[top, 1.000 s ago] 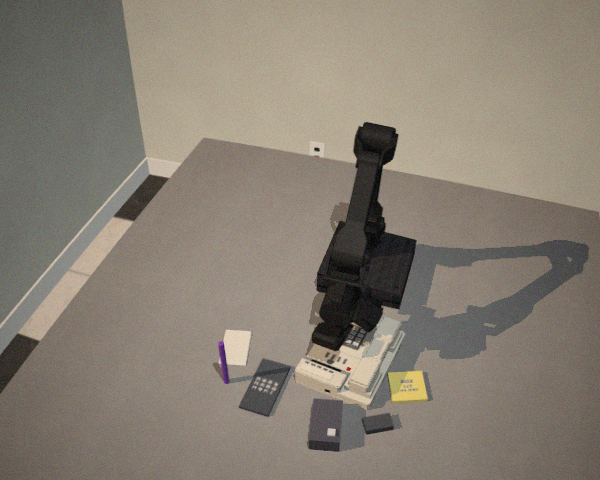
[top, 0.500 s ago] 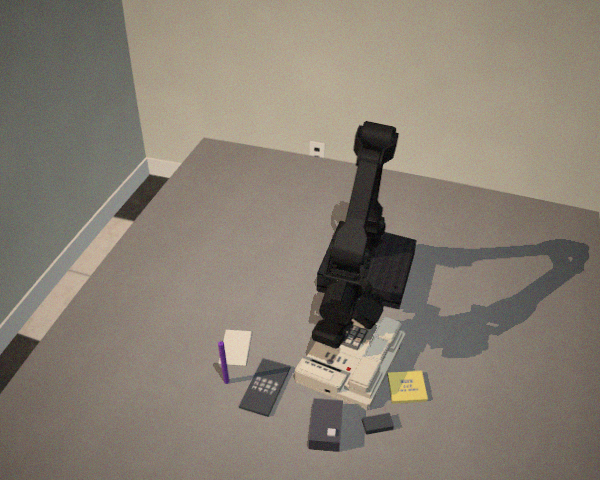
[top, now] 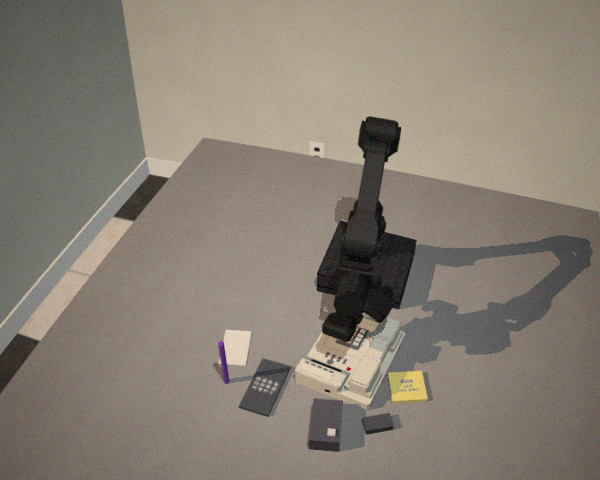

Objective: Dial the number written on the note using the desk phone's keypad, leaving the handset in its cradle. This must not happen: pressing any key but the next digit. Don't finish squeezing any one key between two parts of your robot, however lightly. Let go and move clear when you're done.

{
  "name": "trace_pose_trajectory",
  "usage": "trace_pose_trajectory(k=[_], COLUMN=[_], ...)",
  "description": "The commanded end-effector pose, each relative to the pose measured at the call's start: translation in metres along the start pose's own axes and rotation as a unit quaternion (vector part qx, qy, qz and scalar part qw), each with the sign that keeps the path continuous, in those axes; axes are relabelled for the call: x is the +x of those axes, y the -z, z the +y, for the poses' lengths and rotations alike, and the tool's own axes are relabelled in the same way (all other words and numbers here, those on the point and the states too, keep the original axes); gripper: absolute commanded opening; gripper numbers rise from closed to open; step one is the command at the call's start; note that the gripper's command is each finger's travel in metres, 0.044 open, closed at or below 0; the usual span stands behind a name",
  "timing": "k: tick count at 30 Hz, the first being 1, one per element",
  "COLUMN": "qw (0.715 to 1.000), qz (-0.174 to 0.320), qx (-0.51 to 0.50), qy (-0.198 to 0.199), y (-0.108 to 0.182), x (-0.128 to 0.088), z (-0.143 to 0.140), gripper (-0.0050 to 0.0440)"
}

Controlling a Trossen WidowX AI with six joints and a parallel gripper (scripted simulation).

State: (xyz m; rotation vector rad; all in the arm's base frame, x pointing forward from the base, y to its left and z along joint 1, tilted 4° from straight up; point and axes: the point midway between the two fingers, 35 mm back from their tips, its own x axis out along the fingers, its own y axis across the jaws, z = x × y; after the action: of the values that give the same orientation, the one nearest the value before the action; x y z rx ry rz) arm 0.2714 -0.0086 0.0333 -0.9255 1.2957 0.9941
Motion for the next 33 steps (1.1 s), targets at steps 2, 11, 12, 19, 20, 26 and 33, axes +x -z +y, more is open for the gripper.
trace_pose_trajectory(k=[2, 11, 12, 19, 20, 26, 33], qw=[1.000, 1.000, 1.000, 1.000, 1.000, 1.000, 1.000], qz=[0.000, 0.000, 0.000, 0.000, 0.000, 0.000, 0.000], qx=[0.003, 0.003, 0.003, 0.003, 0.003, 0.003, 0.003], qy=[0.001, 0.001, 0.001, 0.001, 0.001, 0.001, 0.001], y=[-0.001, -0.001, -0.001, -0.001, -0.001, -0.001, -0.001], x=[0.007, 0.017, 0.018, 0.026, 0.027, 0.027, 0.027], z=[0.003, 0.002, 0.002, 0.002, 0.003, 0.003, 0.003], gripper=[-0.0050, -0.0050, -0.0050, -0.0050, -0.0050, -0.0050, -0.0050])
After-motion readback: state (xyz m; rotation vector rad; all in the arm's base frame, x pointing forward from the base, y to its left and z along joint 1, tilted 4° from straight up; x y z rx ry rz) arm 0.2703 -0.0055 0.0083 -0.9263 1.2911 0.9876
